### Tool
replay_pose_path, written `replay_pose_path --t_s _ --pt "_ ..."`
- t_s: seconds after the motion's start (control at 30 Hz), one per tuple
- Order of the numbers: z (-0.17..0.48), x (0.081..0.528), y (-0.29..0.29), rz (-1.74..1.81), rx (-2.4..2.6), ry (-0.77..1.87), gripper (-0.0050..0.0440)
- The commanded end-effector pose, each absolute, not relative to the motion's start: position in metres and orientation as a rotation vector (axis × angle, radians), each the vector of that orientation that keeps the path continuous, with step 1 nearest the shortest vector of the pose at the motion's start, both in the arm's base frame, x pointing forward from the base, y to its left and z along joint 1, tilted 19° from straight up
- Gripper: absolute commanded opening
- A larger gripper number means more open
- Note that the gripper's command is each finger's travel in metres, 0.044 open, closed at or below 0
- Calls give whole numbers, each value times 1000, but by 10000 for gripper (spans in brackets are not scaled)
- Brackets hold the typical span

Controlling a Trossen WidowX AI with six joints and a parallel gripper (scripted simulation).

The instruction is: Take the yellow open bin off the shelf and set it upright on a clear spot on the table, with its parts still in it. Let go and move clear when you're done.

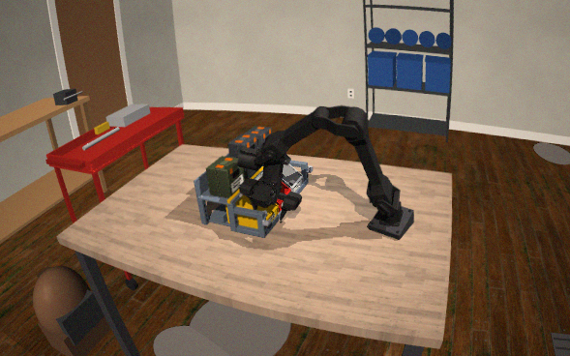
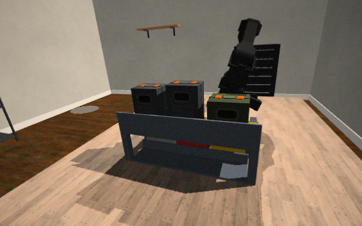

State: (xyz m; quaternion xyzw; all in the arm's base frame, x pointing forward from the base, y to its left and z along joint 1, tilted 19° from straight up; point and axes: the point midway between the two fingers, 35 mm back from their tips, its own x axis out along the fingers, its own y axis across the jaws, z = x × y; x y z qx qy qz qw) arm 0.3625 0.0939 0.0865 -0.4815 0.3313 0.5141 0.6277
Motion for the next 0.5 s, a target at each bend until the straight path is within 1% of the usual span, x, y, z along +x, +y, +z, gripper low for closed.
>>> replay_pose_path --t_s 0.0,0.47 --pt "90 364 94 1169 -1109 751 425" --pt "87 364 94 1169 -1109 751 425"
